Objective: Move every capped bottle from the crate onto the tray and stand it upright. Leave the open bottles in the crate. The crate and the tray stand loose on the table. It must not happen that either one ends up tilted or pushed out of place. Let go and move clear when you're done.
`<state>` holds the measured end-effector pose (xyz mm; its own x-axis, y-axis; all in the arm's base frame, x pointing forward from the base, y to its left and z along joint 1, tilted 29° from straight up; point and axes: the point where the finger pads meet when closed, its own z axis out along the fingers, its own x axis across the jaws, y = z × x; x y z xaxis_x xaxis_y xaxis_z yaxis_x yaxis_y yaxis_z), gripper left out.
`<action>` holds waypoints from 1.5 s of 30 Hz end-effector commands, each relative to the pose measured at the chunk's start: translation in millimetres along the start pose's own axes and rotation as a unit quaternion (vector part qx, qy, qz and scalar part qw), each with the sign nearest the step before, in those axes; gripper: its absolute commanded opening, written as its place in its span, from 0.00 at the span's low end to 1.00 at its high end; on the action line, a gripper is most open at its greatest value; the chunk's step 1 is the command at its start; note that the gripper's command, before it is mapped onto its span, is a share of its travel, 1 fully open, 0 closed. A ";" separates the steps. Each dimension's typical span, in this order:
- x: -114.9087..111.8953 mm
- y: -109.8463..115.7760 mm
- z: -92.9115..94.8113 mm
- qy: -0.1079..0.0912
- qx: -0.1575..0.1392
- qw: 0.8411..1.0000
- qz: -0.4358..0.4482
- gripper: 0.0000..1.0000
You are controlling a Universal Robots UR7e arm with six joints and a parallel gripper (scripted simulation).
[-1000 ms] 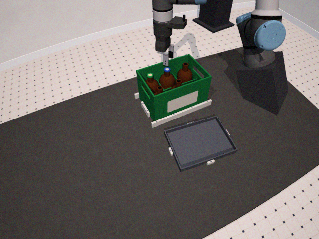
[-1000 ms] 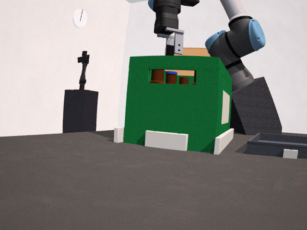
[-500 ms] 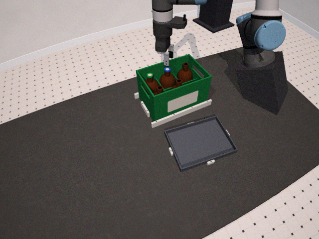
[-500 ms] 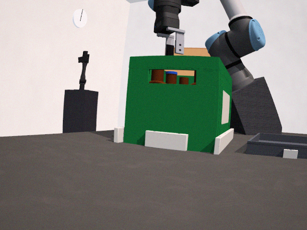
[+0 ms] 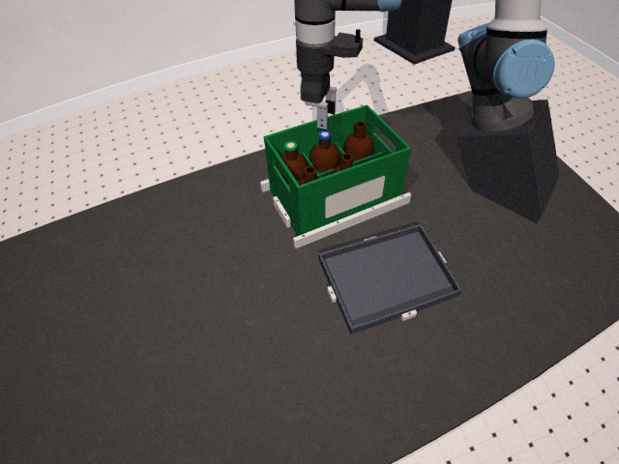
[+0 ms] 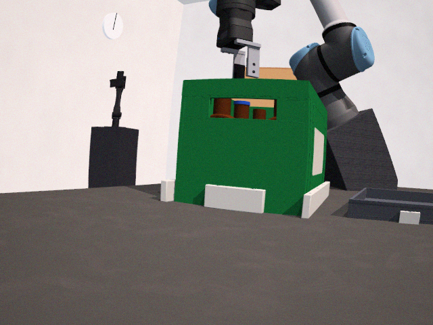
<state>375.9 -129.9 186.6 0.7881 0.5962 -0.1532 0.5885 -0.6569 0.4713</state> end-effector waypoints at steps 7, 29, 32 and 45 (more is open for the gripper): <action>-0.2 -2.2 24.9 0.000 0.002 1.000 -0.002 1.00; 0.1 -1.2 21.8 0.000 0.000 1.000 -0.001 1.00; -0.1 -1.5 23.1 0.000 0.001 1.000 -0.001 1.00; 0.1 -1.1 26.1 0.001 0.000 1.000 -0.001 1.00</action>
<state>379.4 -140.2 164.6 0.7862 0.5985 -0.1540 0.5911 -0.6554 0.4702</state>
